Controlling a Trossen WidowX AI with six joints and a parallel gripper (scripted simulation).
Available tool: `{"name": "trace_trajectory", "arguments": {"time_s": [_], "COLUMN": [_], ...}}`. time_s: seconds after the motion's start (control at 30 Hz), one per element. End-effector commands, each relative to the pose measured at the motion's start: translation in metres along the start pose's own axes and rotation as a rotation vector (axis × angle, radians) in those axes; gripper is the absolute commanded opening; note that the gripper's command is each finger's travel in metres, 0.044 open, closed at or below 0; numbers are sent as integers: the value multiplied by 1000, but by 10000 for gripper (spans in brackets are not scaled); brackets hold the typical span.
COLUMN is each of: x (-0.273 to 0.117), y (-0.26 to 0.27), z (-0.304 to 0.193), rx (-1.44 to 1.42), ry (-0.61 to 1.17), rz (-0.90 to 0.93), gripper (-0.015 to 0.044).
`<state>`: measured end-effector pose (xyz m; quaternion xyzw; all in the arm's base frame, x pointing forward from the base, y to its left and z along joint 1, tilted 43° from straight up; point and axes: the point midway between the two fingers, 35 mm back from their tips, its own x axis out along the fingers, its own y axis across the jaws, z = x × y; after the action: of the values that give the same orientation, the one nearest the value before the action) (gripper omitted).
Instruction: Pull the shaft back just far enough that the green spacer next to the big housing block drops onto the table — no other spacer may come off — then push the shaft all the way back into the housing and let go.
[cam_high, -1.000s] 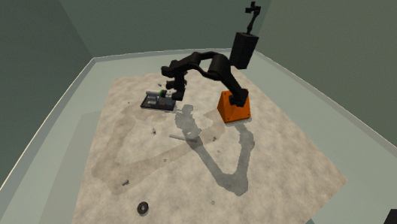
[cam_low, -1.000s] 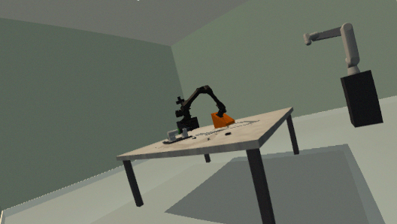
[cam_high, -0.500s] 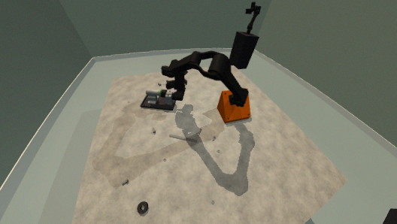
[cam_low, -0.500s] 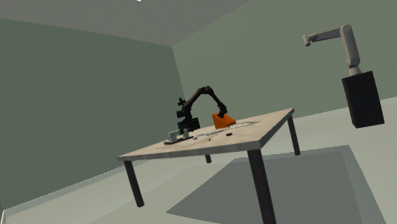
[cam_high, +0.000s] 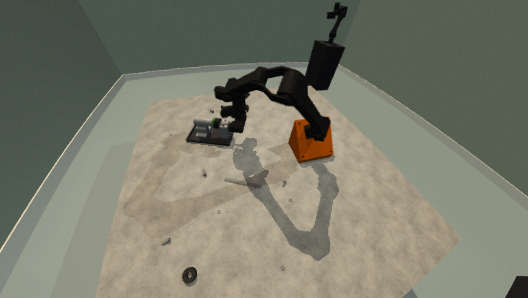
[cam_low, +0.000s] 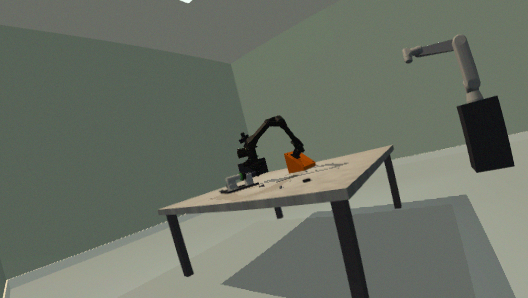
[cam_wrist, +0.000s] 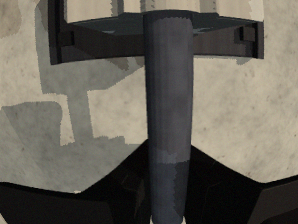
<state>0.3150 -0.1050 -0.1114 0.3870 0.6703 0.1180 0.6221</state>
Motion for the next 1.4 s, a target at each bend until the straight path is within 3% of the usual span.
{"name": "trace_trajectory", "arguments": {"time_s": [0.0,1.37], "x": [0,0], "y": [0,0], "z": [-2,-7], "rx": [-2,-2], "ry": [5,5], "rz": [0,0], "gripper": [0,0]}}
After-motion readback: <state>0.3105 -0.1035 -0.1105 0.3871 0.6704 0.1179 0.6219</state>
